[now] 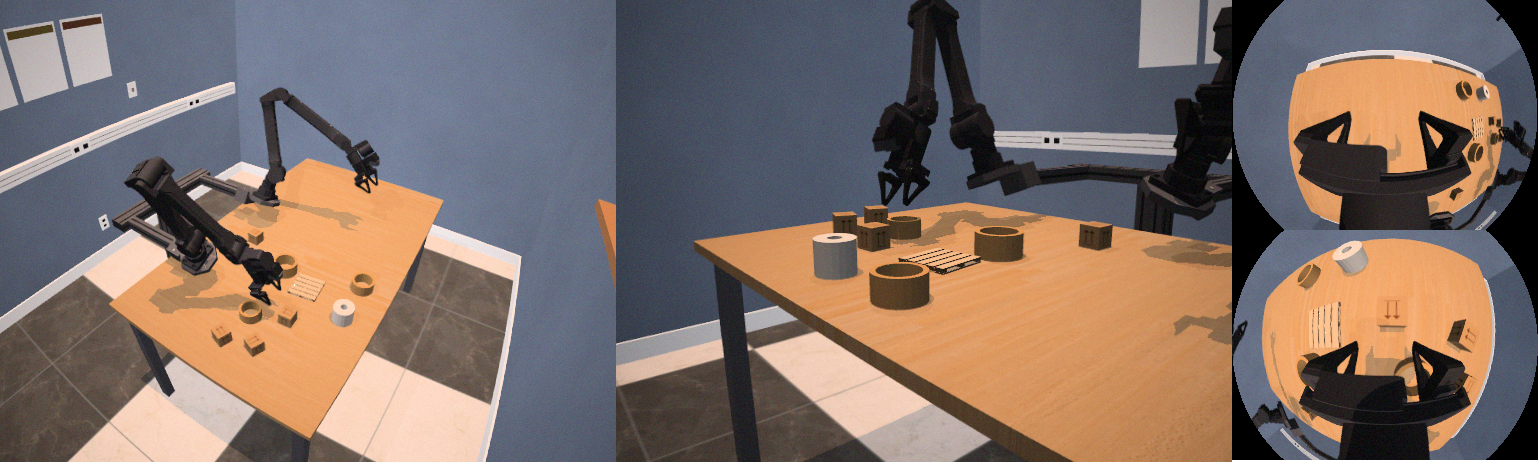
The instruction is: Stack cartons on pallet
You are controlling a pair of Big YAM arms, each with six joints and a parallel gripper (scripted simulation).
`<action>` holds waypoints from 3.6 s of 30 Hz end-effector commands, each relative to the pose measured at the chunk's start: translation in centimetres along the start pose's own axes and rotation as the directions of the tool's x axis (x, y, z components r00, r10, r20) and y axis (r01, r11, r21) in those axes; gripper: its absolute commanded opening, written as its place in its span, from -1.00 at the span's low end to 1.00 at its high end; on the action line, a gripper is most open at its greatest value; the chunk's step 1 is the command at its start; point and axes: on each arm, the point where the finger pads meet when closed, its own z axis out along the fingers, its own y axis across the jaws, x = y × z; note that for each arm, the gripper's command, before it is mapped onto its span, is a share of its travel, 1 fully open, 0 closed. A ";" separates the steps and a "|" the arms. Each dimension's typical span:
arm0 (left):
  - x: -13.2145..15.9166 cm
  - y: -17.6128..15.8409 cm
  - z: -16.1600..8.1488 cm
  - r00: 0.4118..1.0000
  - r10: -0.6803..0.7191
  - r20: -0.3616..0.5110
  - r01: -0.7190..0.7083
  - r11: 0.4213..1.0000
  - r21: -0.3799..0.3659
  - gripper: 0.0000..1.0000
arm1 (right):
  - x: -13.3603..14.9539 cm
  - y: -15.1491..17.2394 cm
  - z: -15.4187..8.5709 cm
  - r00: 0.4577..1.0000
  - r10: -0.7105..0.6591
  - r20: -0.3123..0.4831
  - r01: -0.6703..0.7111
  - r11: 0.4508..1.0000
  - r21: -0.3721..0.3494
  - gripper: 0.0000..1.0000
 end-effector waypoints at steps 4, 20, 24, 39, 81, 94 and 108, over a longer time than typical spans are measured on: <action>-2.5 0.8 -0.6 0.999 0.018 0.046 -0.017 1.000 -0.015 1.00 | 0.9 12.1 0.0 0.971 -0.236 0.028 0.237 0.953 -0.188 0.58; -6.9 -16.2 5.9 0.979 0.097 0.180 -0.129 0.977 0.171 1.00 | 17.9 30.4 -7.3 0.630 -0.753 0.189 0.731 0.494 -0.470 0.58; -7.3 -21.2 6.6 0.969 0.120 0.214 -0.168 0.962 0.217 1.00 | 20.3 31.3 -8.2 0.572 -0.792 0.214 0.767 0.424 -0.482 0.58; 6.1 -63.8 -3.9 0.818 0.235 0.525 -0.531 0.659 0.533 1.00 | 30.1 32.4 -11.1 0.307 -0.899 0.312 0.862 0.123 -0.492 0.58; 12.8 -70.0 -9.6 0.760 0.231 0.608 -0.617 0.552 0.561 1.00 | 30.2 34.1 -9.3 0.302 -0.901 0.312 0.864 0.120 -0.490 0.58; 12.8 -70.0 -9.6 0.760 0.231 0.608 -0.617 0.552 0.561 1.00 | 31.0 34.7 -7.9 0.299 -0.901 0.314 0.864 0.117 -0.489 0.58; 12.8 -70.0 -9.6 0.760 0.231 0.608 -0.617 0.552 0.561 1.00 | 31.6 35.5 -6.2 0.302 -0.901 0.311 0.864 0.121 -0.490 0.58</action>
